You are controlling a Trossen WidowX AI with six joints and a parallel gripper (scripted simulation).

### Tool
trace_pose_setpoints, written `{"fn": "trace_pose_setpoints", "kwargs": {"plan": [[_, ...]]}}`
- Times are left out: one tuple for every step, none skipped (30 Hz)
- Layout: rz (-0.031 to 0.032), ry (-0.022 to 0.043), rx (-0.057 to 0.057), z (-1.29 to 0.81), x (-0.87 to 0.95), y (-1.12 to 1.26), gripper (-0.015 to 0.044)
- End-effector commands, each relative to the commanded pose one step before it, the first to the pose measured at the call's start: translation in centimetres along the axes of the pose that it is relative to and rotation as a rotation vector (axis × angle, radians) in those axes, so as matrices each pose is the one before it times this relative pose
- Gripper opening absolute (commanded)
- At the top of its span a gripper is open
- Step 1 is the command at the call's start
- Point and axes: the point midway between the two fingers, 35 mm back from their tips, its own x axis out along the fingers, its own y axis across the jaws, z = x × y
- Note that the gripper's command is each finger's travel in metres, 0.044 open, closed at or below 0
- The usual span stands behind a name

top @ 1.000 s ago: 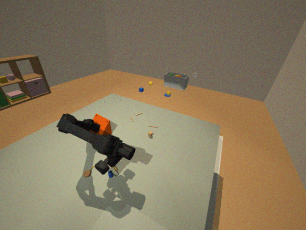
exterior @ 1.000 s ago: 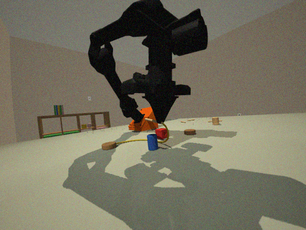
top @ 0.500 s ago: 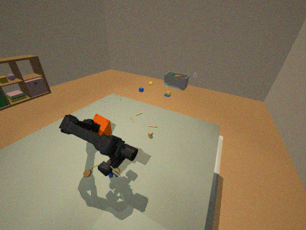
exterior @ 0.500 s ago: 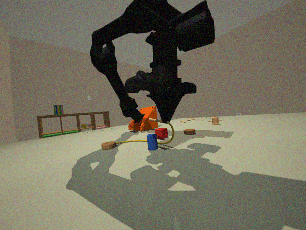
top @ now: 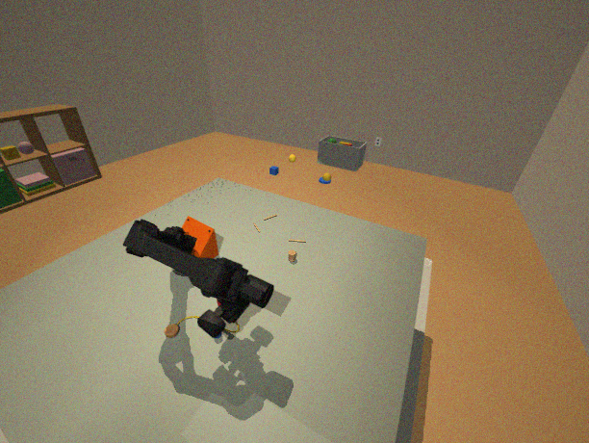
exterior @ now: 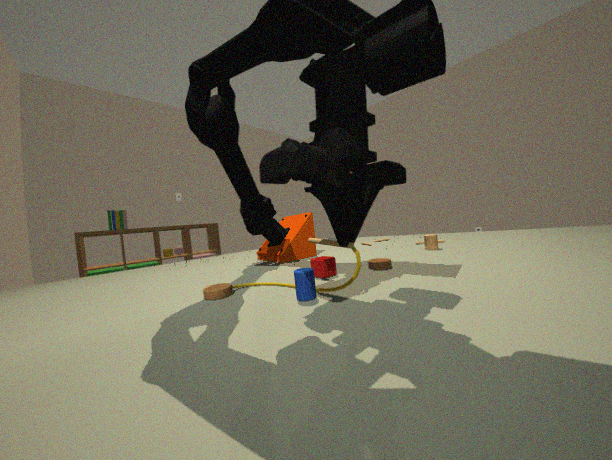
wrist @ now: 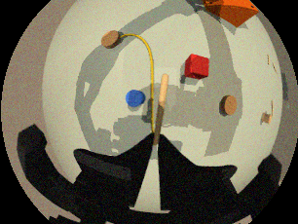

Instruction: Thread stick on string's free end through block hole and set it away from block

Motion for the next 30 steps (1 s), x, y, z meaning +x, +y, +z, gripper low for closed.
{"fn": "trace_pose_setpoints", "kwargs": {"plan": [[0.00355,0.01025,-0.0039,-0.704,0.029,-0.149,0.0],[0.00007,0.00236,0.0,-0.122,-0.012,-0.019,0.0],[0.00007,0.00236,0.0,-0.122,-0.012,-0.019,0.0],[0.00008,0.00235,0.0,-0.121,-0.012,-0.019,0.0],[0.00008,0.00235,0.0,-0.121,-0.011,-0.019,0.0],[0.00008,0.00235,0.0,-0.121,-0.011,-0.019,0.0],[0.00009,0.00235,0.0,-0.121,-0.011,-0.019,0.0],[0.00009,0.00235,0.0,-0.121,-0.011,-0.019,0.0],[0.00009,0.00237,-0.0001,-0.122,-0.01,-0.02,0.0],[0.0001,0.00237,-0.0001,-0.122,-0.01,-0.02,0.0],[0.0001,0.00237,-0.0001,-0.122,-0.01,-0.02,0.0],[0.0001,0.00237,-0.0001,-0.122,-0.01,-0.02,0.0],[0.00011,0.00237,-0.0001,-0.122,-0.009,-0.02,0.0],[0.00011,0.00237,-0.0001,-0.122,-0.009,-0.02,0.0],[0.00011,0.00237,-0.0001,-0.121,-0.009,-0.02,0.0],[0.00012,0.00237,-0.0001,-0.121,-0.008,-0.02,0.0],[0.00012,0.00236,-0.0001,-0.121,-0.008,-0.02,0.0],[0.00012,0.00236,-0.0001,-0.121,-0.008,-0.02,0.0],[0.00012,0.00249,-0.0001,-0.12,-0.008,-0.02,0.0],[0.00013,0.00249,-0.0001,-0.12,-0.008,-0.021,0.0],[0.00013,0.00249,-0.0001,-0.12,-0.007,-0.021,0.0],[0.00013,0.00249,-0.0001,-0.12,-0.007,-0.021,0.0],[0.00014,0.00249,-0.0001,-0.12,-0.007,-0.021,0.0],[0.00014,0.00248,-0.0001,-0.119,-0.006,-0.021,0.0],[0.00015,0.00248,-0.0001,-0.119,-0.006,-0.021,0.0],[0.00015,0.00248,-0.0001,-0.119,-0.006,-0.021,0.0],[0.00015,0.00248,-0.0001,-0.119,-0.006,-0.021,0.0],[0.00016,0.00248,-0.0001,-0.119,-0.005,-0.021,0.0],[0.00016,0.00271,-0.0001,-0.118,-0.006,-0.021,0.0],[0.00016,0.00271,-0.0001,-0.118,-0.006,-0.021,0.0]]}}
